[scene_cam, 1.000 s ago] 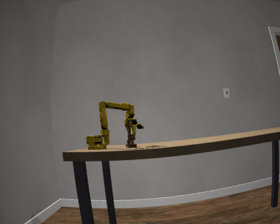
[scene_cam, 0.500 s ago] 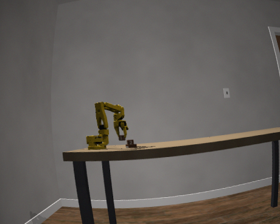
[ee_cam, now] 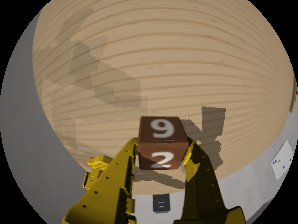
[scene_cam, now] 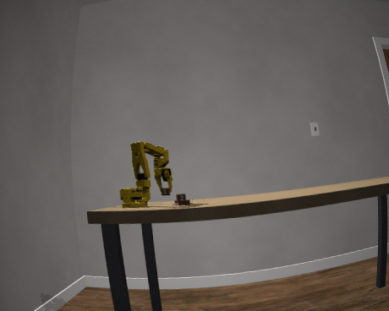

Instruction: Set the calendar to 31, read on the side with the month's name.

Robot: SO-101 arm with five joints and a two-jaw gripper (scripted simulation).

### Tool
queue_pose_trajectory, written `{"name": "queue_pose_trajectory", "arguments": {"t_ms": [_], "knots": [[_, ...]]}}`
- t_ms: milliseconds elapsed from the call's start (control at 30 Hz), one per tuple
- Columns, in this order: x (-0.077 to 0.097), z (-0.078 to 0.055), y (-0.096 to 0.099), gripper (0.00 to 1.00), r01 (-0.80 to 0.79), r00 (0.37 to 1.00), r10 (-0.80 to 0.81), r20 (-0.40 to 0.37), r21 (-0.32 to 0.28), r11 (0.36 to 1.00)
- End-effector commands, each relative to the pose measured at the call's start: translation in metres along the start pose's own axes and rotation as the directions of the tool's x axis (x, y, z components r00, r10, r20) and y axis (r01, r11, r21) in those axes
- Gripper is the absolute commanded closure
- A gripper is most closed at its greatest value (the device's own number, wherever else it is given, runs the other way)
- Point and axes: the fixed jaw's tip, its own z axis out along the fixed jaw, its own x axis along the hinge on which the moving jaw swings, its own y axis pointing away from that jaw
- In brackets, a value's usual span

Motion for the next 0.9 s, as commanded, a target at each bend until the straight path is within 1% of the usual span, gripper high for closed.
{"name": "queue_pose_trajectory", "arguments": {"t_ms": [0, 600, 867], "knots": [[-0.0031, -0.0062, 0.0039, 1.00, 0.060, 0.996, -0.062, 0.062, 0.024, 0.998], [-0.0031, -0.0061, 0.0039, 1.00, 0.060, 0.996, -0.062, 0.062, 0.024, 0.998], [-0.0033, -0.0015, 0.0038, 1.00, 0.060, 0.996, -0.062, 0.062, 0.024, 0.998]]}}
